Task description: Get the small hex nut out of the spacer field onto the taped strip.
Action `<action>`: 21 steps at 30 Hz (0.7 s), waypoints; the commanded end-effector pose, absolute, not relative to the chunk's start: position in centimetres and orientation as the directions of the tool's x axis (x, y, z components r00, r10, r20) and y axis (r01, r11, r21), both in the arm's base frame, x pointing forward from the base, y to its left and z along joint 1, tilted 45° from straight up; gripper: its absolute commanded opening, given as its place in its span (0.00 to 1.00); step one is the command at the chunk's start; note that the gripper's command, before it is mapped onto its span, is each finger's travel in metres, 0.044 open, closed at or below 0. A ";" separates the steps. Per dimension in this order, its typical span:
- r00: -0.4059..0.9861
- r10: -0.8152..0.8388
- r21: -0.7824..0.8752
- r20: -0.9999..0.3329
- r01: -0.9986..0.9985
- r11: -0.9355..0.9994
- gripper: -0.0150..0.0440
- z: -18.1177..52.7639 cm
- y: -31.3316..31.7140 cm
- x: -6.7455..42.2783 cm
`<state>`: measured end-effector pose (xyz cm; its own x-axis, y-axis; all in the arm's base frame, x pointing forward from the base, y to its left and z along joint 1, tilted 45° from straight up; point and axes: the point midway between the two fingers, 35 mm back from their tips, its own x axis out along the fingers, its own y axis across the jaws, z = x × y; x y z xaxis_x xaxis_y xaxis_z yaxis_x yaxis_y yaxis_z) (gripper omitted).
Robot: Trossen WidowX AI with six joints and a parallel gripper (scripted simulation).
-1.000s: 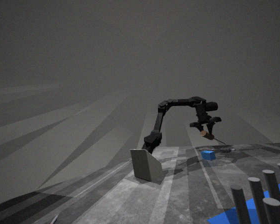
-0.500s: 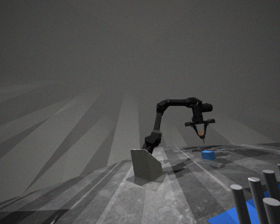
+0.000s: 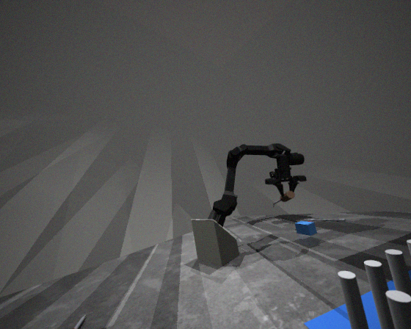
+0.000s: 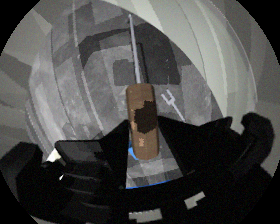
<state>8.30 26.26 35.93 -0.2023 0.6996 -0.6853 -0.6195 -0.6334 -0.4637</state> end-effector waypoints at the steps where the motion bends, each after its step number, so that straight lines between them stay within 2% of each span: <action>1: -0.233 0.711 -0.542 -0.663 -0.506 -0.671 0.25 36.9 26.1 6.8; 11: -0.308 0.715 -0.688 -0.628 -0.211 -0.695 0.25 38.3 25.6 3.7; 21: -0.386 0.709 -0.789 -0.590 0.090 -0.607 0.25 39.7 24.8 0.7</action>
